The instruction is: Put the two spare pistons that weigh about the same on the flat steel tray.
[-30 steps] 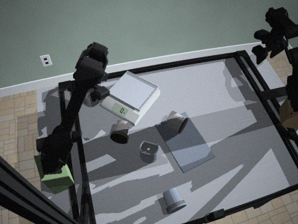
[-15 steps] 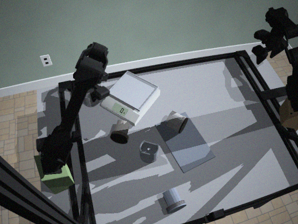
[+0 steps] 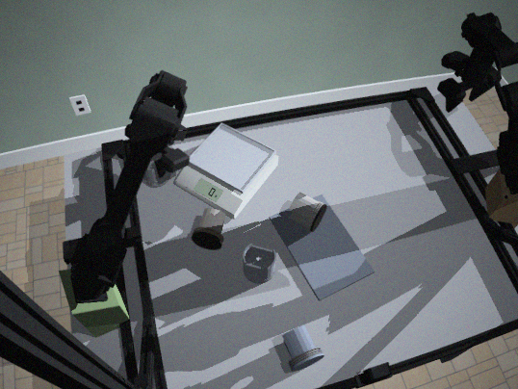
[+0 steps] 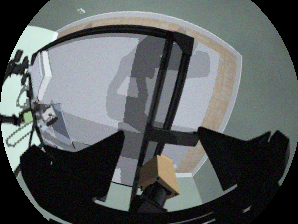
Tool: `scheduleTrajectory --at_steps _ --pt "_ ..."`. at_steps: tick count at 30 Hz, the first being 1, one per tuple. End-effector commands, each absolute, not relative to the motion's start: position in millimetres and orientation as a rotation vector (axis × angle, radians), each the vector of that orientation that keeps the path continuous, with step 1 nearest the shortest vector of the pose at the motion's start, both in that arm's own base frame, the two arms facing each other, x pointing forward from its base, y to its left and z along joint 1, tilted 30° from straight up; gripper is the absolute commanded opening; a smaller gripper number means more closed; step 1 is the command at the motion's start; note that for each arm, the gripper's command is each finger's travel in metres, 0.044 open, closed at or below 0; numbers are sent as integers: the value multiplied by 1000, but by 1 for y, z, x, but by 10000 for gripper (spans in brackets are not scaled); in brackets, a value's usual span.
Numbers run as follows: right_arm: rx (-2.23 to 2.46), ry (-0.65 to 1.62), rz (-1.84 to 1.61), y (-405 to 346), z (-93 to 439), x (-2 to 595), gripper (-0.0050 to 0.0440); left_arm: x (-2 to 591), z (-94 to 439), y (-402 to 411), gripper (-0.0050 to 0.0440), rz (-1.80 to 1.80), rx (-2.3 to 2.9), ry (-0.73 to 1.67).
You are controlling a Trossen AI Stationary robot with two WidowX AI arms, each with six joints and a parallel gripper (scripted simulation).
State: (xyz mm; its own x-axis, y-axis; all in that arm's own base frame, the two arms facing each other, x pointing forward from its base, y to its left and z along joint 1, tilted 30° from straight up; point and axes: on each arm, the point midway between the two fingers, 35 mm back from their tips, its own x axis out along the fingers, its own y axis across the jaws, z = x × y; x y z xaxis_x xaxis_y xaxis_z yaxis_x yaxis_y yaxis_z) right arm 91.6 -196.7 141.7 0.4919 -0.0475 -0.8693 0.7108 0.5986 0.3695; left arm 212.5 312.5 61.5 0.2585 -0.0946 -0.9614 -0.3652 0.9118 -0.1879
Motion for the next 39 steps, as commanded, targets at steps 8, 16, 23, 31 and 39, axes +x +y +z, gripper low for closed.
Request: scheduleTrajectory --at_steps 8,16,23,31,39 --pt "813 953 -525 -197 142 92 440 202 85 315 158 206 -401 1294" --pt "813 953 -525 -197 142 92 440 197 94 315 158 206 -401 1294" --pt "813 953 -525 -197 142 92 440 191 104 314 158 206 -401 1294" --pt "813 953 -525 -197 142 92 440 186 113 314 158 206 -401 1294" --pt "813 953 -525 -197 142 92 440 181 123 313 158 208 -399 1292"
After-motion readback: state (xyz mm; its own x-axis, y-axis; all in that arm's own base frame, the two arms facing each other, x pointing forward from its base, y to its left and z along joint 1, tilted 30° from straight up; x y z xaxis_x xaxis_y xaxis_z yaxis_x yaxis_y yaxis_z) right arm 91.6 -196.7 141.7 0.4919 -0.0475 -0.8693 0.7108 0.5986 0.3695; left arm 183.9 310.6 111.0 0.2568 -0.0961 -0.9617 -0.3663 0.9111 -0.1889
